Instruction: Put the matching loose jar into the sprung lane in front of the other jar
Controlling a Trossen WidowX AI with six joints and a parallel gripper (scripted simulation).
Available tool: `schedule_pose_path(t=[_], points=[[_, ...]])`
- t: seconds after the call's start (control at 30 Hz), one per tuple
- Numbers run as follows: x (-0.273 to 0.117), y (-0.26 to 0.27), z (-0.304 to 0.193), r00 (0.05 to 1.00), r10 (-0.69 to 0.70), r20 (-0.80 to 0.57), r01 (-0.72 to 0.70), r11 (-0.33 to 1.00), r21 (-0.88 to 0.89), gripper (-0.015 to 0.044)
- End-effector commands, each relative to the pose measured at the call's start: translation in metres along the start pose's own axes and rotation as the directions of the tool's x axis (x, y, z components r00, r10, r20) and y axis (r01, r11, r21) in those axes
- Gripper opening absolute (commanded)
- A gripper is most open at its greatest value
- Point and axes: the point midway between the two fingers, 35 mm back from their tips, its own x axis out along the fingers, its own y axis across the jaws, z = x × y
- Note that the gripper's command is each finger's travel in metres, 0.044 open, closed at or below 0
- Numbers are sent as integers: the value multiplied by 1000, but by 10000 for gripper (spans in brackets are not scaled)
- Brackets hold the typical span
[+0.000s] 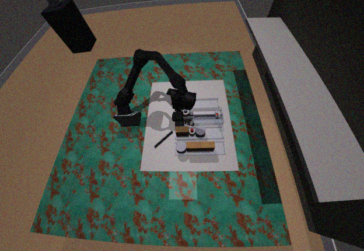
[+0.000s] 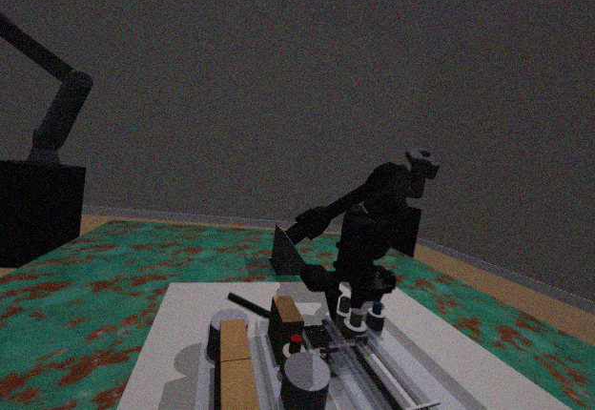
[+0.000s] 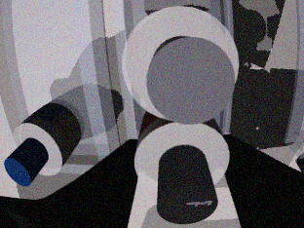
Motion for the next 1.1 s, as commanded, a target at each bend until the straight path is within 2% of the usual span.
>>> schedule_pose_path(t=[0.0, 0.3, 0.33, 0.63, 1.07], points=[[0, 0, 0, 1000, 1, -1, -1, 1000, -2, 53], [0, 0, 0, 1000, 1, -1, -1, 1000, -2, 289], [0, 0, 0, 1000, 1, -1, -1, 1000, -2, 297], [-19, 0, 0, 1000, 0, -1, 0, 1000, -2, 297], [-22, -1, -21, 1000, -1, -1, 1, 1000, -1, 297]])
